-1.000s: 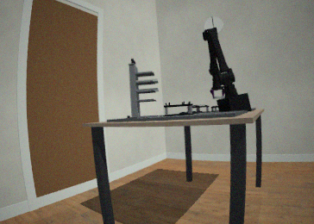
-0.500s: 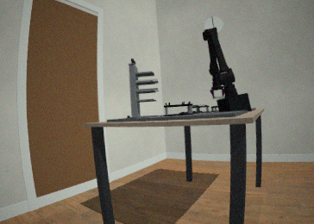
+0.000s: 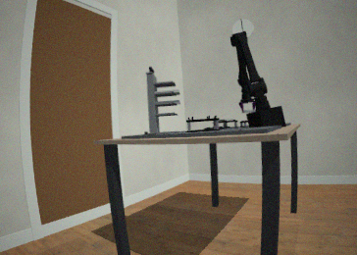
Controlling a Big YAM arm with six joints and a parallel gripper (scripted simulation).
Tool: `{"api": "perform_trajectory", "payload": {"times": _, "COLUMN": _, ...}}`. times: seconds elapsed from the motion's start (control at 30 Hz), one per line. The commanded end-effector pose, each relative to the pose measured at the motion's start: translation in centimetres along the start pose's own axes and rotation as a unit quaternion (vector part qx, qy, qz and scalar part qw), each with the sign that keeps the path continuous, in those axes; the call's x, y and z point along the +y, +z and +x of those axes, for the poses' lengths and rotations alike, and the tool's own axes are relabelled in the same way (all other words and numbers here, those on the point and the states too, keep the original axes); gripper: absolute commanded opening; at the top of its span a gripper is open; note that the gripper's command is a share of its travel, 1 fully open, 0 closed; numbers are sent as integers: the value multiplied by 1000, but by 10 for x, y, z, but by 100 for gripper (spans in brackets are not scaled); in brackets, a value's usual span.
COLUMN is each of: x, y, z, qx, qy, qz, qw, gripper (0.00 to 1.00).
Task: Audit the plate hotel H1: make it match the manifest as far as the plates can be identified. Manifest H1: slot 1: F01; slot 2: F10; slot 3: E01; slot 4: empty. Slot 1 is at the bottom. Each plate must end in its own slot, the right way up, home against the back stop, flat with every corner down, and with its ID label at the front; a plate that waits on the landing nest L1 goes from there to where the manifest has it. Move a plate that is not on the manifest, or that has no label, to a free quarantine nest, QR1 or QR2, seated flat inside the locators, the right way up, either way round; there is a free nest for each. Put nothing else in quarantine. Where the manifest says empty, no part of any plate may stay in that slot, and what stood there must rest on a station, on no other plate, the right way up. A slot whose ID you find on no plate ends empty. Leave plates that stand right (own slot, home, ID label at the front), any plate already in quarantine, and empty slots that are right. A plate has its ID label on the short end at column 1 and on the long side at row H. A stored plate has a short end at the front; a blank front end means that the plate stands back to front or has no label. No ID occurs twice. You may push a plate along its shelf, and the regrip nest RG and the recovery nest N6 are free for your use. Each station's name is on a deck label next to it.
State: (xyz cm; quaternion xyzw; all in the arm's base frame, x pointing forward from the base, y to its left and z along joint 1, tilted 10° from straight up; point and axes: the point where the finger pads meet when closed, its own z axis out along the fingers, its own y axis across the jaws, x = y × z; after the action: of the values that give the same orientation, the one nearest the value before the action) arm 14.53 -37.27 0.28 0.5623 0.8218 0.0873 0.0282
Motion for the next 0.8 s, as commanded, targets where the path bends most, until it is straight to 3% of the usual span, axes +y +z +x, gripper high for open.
{"api": "perform_trajectory", "payload": {"times": 0.0, "x": 6, "y": -2, "z": -14, "qx": -15, "qy": -4, "qz": 1, "qw": 1000, "gripper": 86}}
{"api": "perform_trajectory", "payload": {"times": 0.77, "x": 6, "y": 16, "z": -5, "qx": -6, "qy": -3, "qz": 0, "qw": 1000, "gripper": 86}}
